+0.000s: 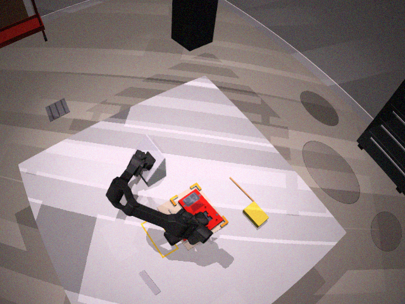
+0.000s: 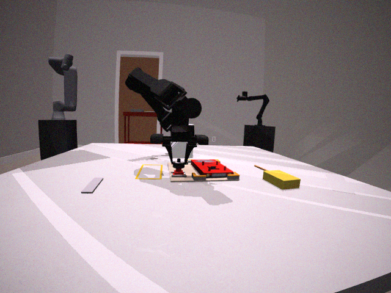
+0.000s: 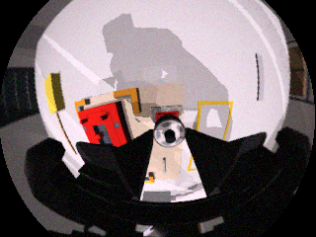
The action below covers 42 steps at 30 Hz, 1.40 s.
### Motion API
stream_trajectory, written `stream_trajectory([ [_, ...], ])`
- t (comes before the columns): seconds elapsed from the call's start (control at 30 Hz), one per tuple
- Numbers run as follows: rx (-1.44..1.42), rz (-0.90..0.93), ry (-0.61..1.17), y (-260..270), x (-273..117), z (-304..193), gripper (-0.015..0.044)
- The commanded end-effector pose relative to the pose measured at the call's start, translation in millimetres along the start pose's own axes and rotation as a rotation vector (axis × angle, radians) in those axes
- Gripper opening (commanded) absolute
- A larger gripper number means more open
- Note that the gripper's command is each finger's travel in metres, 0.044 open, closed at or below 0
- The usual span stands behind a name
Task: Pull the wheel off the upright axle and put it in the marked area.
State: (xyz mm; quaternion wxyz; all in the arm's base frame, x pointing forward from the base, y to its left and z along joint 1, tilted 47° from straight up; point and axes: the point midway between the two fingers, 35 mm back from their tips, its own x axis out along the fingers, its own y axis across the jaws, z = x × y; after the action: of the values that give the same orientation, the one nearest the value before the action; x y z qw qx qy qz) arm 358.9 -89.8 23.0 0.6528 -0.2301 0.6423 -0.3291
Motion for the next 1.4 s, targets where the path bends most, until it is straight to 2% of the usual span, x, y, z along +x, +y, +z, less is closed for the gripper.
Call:
stream_trajectory([
  [0.0, -0.004, 0.001, -0.006, 1, -6, 0, 0.0],
  [1.37, -0.006, 0.001, -0.01, 2, -19, 0, 0.0],
])
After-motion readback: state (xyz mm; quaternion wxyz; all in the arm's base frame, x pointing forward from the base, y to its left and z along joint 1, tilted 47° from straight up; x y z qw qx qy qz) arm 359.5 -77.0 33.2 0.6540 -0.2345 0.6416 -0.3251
